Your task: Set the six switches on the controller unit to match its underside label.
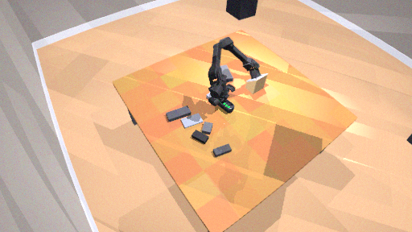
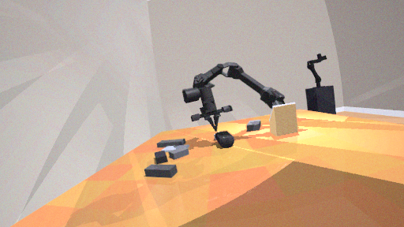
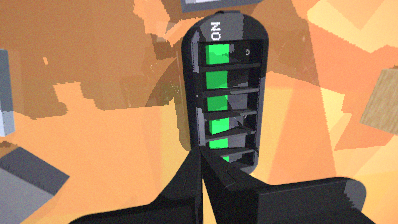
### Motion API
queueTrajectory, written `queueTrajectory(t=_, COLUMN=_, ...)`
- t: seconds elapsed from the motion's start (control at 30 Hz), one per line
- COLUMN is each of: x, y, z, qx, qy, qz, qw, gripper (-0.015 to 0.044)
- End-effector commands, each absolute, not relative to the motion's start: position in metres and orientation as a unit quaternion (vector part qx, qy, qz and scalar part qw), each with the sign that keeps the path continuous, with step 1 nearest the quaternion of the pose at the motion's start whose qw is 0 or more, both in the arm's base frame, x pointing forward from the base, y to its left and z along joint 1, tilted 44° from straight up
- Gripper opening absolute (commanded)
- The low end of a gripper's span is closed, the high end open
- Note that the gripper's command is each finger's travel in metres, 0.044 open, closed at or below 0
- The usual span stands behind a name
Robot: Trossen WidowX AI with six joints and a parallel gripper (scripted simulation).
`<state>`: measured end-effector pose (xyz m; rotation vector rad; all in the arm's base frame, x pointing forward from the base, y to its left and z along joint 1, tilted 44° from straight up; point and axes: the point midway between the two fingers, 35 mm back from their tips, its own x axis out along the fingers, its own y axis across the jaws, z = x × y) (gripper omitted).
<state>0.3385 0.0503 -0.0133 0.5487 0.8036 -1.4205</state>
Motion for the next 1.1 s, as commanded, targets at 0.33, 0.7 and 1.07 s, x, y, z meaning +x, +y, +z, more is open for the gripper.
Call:
queueTrajectory(t=0.33, x=0.278, y=-0.002, z=0.023, qx=0.272, qy=0.309, qz=-0.523, qw=0.747, gripper=0.0)
queueTrajectory(t=0.7, x=0.254, y=-0.018, z=0.027, qx=0.273, qy=0.285, qz=-0.494, qw=0.774, gripper=0.0)
queueTrajectory(t=1.07, x=0.268, y=-0.009, z=0.027, qx=0.27, qy=0.299, qz=-0.509, qw=0.76, gripper=0.0)
